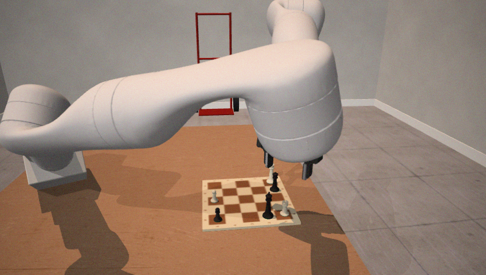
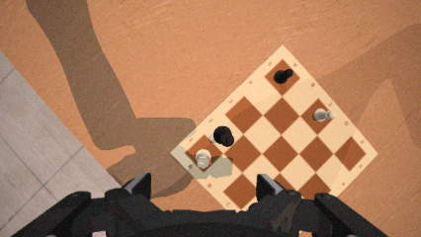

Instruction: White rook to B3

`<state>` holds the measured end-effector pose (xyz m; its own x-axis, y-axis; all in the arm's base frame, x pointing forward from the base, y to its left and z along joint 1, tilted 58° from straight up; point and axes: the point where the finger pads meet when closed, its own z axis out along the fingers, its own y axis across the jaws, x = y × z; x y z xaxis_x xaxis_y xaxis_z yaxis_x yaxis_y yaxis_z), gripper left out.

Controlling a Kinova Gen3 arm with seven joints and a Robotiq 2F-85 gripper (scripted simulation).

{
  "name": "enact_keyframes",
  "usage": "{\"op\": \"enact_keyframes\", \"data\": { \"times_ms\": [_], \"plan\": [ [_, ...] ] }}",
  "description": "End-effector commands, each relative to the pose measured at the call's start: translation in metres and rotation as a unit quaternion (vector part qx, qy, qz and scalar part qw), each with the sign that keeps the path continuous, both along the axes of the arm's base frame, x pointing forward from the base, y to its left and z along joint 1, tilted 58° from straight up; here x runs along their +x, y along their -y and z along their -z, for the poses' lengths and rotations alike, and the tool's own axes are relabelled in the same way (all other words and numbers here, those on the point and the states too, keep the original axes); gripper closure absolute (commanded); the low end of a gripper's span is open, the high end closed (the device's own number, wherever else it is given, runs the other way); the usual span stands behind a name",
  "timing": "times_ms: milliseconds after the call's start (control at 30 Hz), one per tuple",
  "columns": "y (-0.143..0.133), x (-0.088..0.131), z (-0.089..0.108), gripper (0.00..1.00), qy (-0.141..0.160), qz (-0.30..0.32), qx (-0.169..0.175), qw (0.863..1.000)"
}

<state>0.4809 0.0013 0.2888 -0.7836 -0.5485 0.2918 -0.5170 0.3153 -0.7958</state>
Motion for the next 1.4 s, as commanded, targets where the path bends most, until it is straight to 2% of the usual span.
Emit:
{"op": "enact_keyframes", "data": {
  "times_ms": [0,433,467,1367],
  "plan": [
    [0.0006,0.0001,0.0002,0.00,-0.007,-0.005,-0.003,1.000],
    [0.0014,0.0004,0.0008,0.00,-0.021,-0.014,-0.009,1.000],
    [0.0014,0.0004,0.0008,0.63,-0.021,-0.014,-0.009,1.000],
    [0.0014,0.0004,0.0008,0.63,-0.021,-0.014,-0.009,1.000]
  ]
}}
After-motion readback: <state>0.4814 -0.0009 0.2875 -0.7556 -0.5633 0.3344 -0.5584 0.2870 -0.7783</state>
